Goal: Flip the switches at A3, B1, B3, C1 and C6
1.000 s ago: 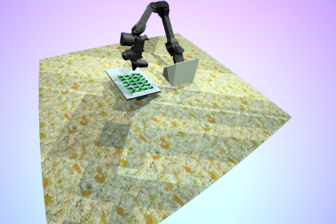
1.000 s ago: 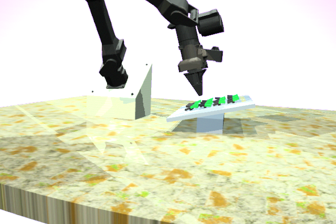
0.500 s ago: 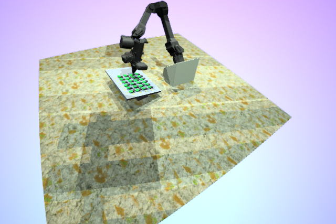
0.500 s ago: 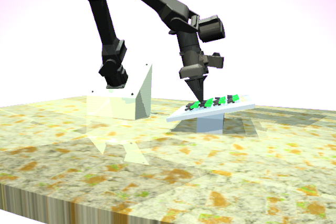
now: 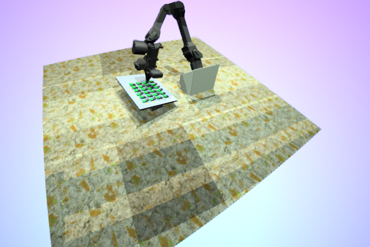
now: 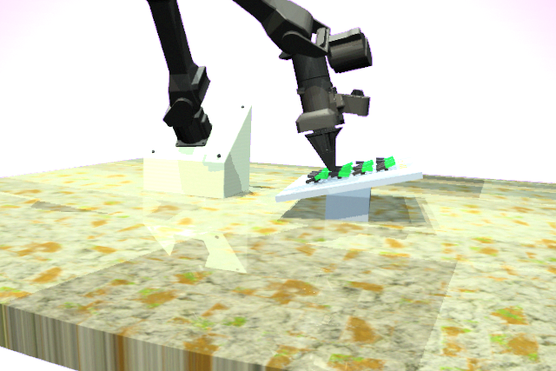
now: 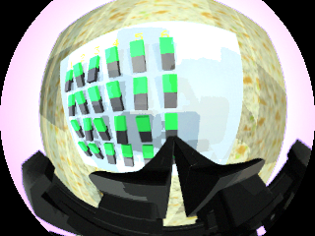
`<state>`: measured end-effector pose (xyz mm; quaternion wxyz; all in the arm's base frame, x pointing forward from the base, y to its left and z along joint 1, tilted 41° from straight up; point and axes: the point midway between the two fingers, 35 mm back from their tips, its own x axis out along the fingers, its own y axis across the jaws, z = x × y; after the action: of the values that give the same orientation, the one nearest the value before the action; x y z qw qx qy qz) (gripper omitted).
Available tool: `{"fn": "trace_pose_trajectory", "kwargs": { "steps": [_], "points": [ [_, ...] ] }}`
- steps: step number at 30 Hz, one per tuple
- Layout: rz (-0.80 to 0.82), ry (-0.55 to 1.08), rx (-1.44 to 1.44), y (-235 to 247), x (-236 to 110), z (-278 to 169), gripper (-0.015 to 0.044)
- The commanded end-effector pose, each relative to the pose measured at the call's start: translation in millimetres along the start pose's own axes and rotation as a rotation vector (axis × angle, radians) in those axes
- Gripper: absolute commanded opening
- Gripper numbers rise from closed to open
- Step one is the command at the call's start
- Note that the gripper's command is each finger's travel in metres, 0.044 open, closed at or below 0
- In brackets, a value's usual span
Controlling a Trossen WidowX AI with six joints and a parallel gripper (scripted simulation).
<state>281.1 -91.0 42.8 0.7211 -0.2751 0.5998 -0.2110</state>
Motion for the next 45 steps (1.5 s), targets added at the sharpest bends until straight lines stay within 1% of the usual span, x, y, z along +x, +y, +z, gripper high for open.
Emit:
{"fn": "trace_pose_trajectory", "kwargs": {
  "steps": [1,45],
  "points": [
    [0.003,0.0,-0.005,0.8,0.5,-0.2,0.0],
    [0.003,0.0,-0.005,0.8,5.8,-0.3,0.0]
  ]
}}
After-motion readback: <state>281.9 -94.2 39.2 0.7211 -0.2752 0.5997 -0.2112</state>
